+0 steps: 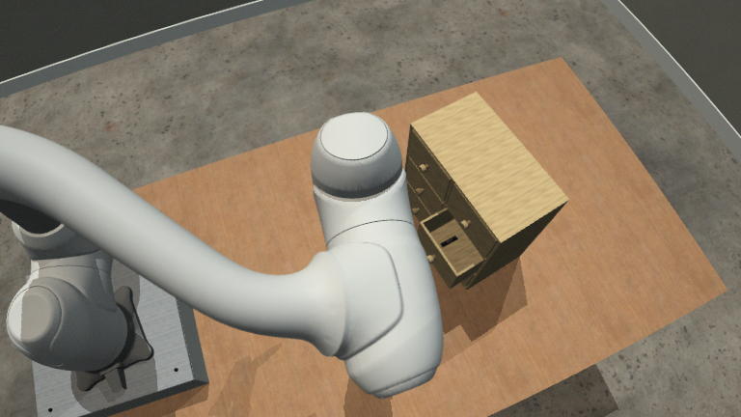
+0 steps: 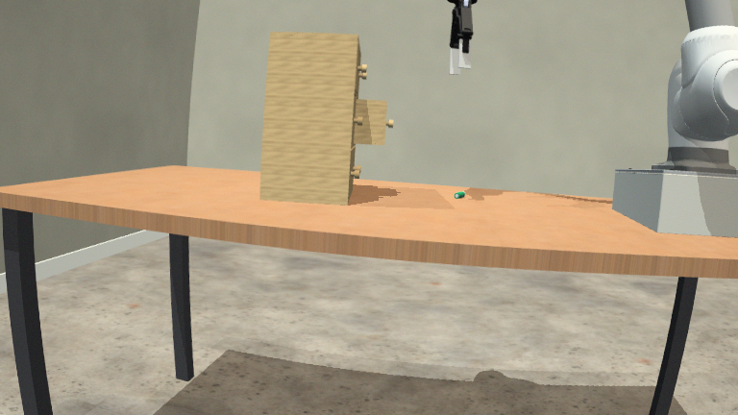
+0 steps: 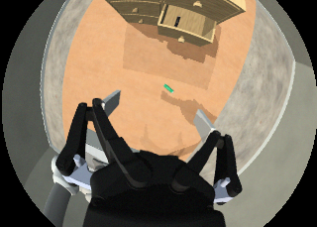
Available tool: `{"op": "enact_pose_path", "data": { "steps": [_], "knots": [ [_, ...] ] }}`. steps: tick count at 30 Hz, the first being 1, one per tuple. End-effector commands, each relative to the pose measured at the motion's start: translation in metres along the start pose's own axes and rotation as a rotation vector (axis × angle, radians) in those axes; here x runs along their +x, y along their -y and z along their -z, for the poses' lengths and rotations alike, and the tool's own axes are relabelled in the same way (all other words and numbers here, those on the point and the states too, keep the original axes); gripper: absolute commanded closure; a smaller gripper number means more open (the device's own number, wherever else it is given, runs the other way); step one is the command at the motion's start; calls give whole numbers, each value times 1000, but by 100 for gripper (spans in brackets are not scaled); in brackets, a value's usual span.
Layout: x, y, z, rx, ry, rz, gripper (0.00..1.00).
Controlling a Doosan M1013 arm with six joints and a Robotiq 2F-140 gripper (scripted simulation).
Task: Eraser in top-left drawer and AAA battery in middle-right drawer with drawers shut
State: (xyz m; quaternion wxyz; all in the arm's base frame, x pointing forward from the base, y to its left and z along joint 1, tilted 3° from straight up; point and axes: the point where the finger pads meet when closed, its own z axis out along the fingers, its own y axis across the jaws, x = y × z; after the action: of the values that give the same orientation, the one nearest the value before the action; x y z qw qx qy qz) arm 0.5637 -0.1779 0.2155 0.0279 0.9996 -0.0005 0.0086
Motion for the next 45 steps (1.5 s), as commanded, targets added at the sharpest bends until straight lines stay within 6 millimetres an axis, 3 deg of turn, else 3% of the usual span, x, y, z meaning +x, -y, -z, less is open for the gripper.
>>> {"op": "enact_pose_path", "data": {
  "steps": [1,3,6,8,26,34,45],
  "knots": [
    [-1,0,0,0,0,0,0],
    [-19,-7,-2,0,0,0,0],
    [-72,-20,-9,0,0,0,0],
    [-90,-24,-13,0,0,0,0],
    [-85,-24,-19,0,-71,0,0],
    [-77,-24,-27,0,-173,0,0],
    [-54,-24,-49,1,-449,0,0]
  ]
}}
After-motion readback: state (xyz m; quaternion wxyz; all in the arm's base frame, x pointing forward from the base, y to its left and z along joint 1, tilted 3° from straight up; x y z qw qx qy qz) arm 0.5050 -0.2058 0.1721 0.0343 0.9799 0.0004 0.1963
